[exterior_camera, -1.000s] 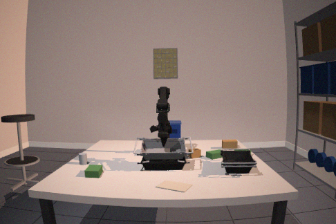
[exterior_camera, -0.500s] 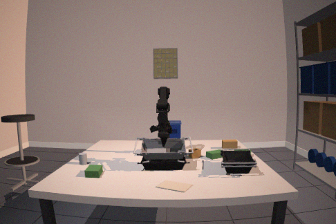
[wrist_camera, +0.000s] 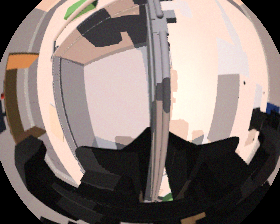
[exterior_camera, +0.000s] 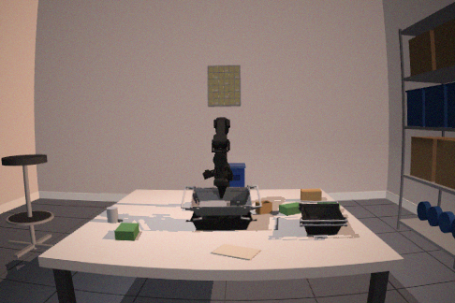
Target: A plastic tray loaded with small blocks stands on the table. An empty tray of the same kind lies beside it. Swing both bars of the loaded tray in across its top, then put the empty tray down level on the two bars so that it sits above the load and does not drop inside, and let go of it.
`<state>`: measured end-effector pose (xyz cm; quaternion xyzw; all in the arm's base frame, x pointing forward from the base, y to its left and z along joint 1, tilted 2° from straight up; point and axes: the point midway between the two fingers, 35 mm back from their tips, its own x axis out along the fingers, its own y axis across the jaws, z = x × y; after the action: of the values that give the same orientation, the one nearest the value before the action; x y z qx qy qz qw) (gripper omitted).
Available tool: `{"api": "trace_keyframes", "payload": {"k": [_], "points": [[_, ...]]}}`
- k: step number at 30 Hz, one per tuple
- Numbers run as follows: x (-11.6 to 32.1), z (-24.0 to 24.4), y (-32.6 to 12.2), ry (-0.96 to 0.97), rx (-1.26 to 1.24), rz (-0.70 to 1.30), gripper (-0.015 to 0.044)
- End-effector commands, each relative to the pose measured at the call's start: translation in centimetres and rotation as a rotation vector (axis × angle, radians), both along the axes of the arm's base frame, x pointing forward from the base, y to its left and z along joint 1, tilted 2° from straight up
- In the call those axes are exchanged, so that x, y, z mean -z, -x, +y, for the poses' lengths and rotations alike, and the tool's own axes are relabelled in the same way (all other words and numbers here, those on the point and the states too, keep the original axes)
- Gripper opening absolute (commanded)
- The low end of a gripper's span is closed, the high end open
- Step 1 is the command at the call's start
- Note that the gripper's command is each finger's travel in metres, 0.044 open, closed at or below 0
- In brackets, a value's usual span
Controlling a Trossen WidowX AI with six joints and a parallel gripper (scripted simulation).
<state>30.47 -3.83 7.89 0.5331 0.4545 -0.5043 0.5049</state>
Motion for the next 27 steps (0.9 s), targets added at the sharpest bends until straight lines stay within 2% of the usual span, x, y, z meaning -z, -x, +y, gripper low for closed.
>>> {"api": "trace_keyframes", "payload": {"k": [1,27], "points": [[0.5,0.0,0.4,-0.001,0.000,0.023,0.0000],[1.3,0.0,0.7,-0.001,0.000,0.023,0.0000]]}}
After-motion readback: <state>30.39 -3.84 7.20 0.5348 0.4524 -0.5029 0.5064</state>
